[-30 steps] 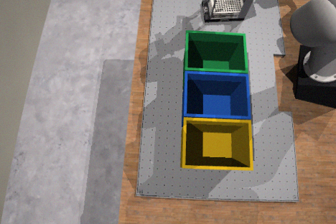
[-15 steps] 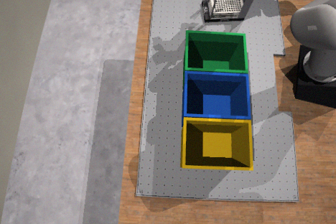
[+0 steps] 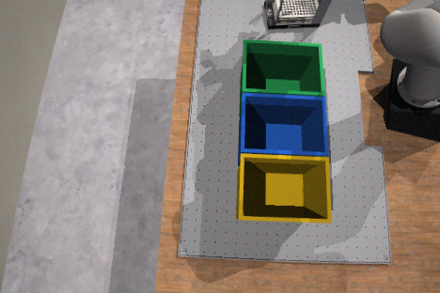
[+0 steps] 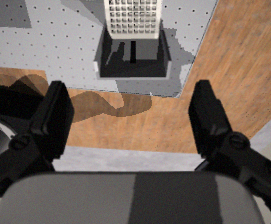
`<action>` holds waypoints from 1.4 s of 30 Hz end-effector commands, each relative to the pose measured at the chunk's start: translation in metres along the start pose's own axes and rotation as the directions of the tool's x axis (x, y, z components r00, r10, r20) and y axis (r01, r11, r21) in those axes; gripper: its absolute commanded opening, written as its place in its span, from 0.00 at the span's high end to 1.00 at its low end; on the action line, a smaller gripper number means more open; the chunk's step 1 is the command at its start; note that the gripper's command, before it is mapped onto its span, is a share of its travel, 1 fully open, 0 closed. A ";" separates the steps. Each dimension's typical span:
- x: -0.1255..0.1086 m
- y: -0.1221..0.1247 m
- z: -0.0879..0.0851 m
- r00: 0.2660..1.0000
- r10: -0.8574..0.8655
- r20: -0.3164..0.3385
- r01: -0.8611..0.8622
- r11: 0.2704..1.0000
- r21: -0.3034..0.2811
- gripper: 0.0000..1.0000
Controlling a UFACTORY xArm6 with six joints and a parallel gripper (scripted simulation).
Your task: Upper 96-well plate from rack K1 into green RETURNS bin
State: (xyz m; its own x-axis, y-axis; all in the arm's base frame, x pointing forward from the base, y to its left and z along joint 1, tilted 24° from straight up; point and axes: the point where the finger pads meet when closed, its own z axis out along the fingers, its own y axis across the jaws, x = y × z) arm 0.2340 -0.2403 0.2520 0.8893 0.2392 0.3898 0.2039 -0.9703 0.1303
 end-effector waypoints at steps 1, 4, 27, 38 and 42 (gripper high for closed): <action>0.001 0.001 -0.001 1.000 -0.001 -0.001 0.001 1.000 -0.003 0.00; 0.001 0.001 0.004 1.000 -0.001 -0.001 0.001 1.000 -0.003 0.00; 0.001 0.001 0.039 1.000 -0.001 -0.002 0.001 1.000 -0.003 0.00; 0.001 0.001 0.054 1.000 -0.001 -0.002 0.001 1.000 -0.003 0.00; 0.001 0.001 0.061 1.000 -0.001 -0.002 0.001 1.000 -0.003 0.00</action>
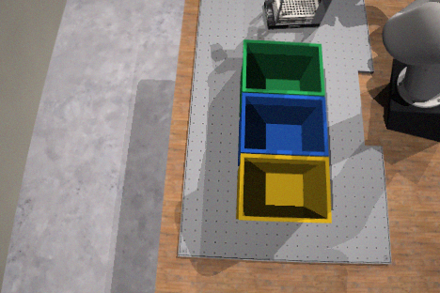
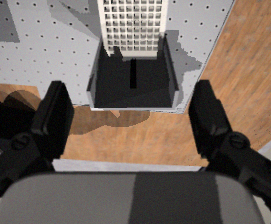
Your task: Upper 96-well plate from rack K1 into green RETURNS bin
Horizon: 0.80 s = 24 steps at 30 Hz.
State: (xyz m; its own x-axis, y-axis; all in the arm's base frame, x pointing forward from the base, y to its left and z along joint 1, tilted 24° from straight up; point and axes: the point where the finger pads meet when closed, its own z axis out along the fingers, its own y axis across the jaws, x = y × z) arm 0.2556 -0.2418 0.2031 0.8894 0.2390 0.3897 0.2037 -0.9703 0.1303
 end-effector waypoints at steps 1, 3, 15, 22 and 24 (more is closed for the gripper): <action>0.001 0.001 0.009 1.000 -0.001 -0.002 0.001 1.000 -0.003 0.00; 0.001 0.001 0.012 1.000 -0.001 -0.002 0.001 1.000 -0.003 0.00; 0.001 0.001 0.029 1.000 -0.001 -0.002 0.001 1.000 -0.003 0.00; 0.001 0.001 0.041 1.000 -0.001 -0.002 0.001 1.000 -0.003 0.00; 0.001 0.001 0.041 1.000 -0.001 -0.002 0.001 1.000 -0.003 0.00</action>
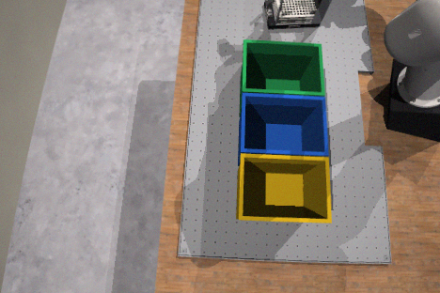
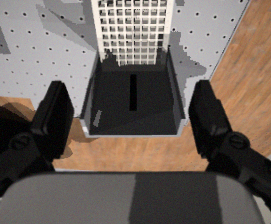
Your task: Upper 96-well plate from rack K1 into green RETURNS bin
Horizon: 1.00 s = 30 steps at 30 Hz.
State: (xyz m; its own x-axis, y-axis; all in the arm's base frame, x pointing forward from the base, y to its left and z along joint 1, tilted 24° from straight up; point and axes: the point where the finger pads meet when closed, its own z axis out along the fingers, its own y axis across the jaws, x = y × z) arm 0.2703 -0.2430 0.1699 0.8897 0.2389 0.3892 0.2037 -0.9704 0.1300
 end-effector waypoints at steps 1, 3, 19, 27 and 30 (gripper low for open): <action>0.001 0.002 0.006 1.000 -0.001 -0.002 0.001 1.000 -0.003 0.00; 0.001 0.002 0.009 1.000 -0.001 -0.002 0.001 1.000 -0.003 0.00; 0.001 0.002 0.033 1.000 -0.001 -0.002 0.001 1.000 -0.003 0.00; 0.001 0.002 0.046 1.000 -0.001 -0.002 0.001 1.000 -0.003 0.00; 0.001 0.002 0.051 1.000 -0.001 -0.002 0.001 1.000 -0.003 0.00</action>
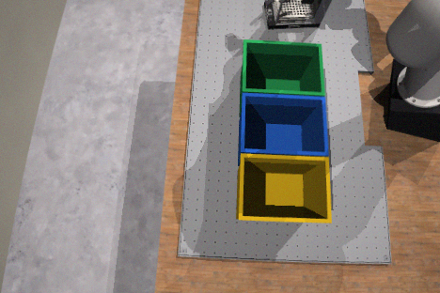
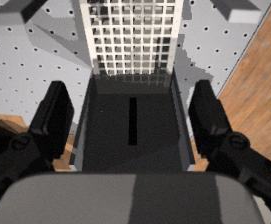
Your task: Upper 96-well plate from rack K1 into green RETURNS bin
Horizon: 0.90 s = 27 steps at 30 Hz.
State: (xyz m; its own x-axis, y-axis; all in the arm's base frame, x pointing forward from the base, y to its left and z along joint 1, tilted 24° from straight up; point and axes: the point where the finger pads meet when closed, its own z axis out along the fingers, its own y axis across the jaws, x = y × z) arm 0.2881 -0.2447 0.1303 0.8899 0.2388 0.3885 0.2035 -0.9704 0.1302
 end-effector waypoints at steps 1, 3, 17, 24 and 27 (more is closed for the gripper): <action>0.001 0.001 0.009 1.000 -0.001 -0.003 0.001 1.000 -0.003 0.00; 0.001 0.001 0.011 1.000 -0.001 -0.003 0.001 1.000 -0.003 0.00; 0.001 0.001 0.033 1.000 -0.001 -0.003 0.001 1.000 -0.003 0.00; 0.001 0.001 0.041 1.000 -0.001 -0.003 0.001 1.000 -0.003 0.00; 0.001 0.001 0.046 1.000 -0.001 -0.003 0.001 1.000 -0.002 0.00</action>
State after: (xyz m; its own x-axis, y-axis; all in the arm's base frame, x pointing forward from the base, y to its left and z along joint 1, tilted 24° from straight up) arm 0.3042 -0.2463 0.0951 0.8903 0.2387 0.3877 0.2034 -0.9704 0.1303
